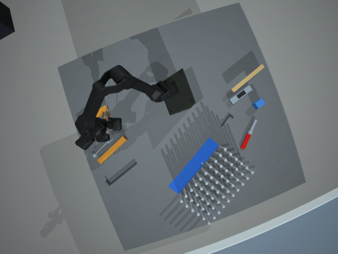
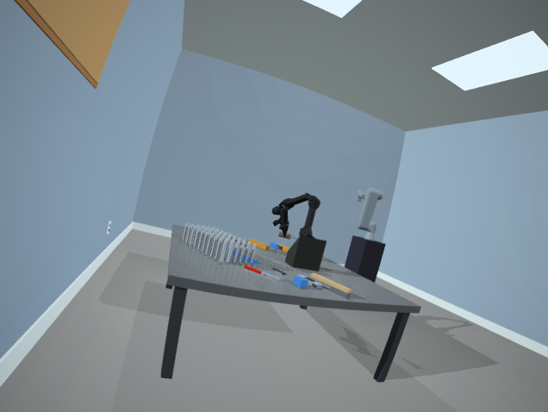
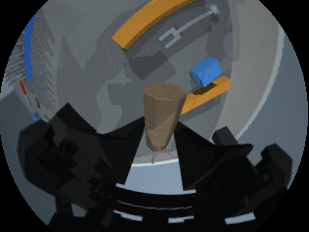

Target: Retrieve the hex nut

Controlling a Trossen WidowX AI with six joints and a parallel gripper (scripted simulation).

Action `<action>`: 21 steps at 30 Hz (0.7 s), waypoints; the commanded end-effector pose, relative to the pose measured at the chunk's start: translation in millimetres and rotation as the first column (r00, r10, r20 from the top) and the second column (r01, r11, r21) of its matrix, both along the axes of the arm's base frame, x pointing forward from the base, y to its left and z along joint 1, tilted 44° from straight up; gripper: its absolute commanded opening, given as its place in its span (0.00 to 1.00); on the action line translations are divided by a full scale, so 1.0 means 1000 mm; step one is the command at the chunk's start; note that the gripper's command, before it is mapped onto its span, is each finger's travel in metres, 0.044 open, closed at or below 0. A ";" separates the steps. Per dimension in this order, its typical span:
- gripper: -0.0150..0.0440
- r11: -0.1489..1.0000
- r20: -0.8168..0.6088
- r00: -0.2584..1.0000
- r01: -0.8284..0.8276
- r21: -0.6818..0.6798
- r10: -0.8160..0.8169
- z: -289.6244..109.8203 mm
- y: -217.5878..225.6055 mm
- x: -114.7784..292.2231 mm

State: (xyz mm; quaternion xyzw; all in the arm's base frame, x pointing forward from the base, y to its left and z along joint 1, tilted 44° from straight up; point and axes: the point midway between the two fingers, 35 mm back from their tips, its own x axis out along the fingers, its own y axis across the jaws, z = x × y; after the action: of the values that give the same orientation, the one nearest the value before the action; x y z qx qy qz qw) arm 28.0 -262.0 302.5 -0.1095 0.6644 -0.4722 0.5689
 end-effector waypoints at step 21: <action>0.25 1.000 -0.004 1.000 -0.001 0.007 0.001 -0.018 -0.018 0.000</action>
State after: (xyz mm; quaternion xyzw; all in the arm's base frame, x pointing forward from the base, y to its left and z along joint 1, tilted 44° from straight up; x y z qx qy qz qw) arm 28.7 -278.0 288.2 -0.1096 0.6645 -0.4722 0.5688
